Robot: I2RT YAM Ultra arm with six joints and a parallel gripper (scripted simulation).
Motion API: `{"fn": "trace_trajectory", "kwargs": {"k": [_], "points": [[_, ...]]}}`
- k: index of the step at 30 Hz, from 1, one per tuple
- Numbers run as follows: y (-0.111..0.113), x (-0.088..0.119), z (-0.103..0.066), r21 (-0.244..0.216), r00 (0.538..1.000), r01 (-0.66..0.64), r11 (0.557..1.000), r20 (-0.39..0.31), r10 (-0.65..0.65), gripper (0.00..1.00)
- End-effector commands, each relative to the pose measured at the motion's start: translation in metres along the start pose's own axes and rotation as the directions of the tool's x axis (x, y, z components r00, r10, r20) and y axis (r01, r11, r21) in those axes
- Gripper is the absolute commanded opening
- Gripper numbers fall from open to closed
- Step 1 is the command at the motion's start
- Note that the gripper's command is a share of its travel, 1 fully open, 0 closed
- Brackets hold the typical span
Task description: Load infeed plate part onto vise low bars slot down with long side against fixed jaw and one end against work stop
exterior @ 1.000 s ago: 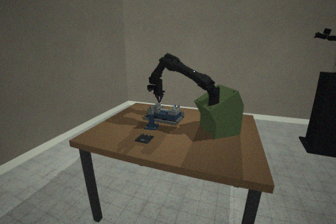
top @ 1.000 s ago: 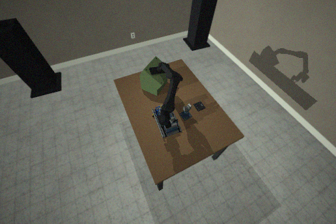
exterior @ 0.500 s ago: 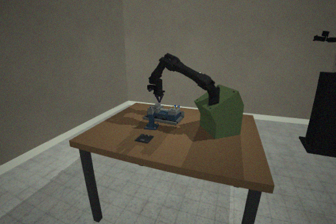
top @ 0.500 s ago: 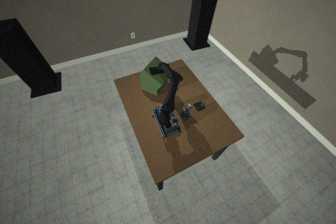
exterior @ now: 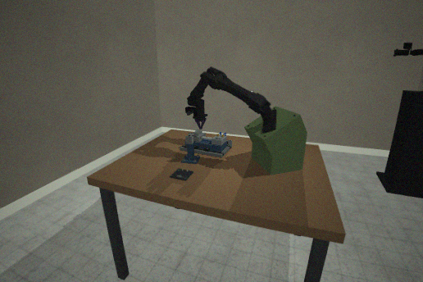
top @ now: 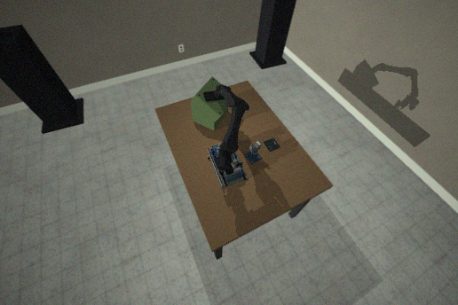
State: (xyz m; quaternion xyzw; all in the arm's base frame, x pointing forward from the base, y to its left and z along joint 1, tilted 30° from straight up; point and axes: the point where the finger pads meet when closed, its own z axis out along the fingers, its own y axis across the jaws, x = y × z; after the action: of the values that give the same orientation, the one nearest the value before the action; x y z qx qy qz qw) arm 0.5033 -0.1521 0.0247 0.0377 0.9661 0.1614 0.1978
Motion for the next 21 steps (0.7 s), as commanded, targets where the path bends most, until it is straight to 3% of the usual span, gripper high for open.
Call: {"fn": "trace_trajectory", "kwargs": {"k": [1, 21], "points": [[-0.0086, -0.0055, -0.007, 0.016, 1.0, -0.008, 1.0, 0.029, 0.007, 0.0], [-0.0094, -0.01, -0.0122, 0.016, 0.999, -0.002, 1.0, 0.032, 0.002, 0.0]]}}
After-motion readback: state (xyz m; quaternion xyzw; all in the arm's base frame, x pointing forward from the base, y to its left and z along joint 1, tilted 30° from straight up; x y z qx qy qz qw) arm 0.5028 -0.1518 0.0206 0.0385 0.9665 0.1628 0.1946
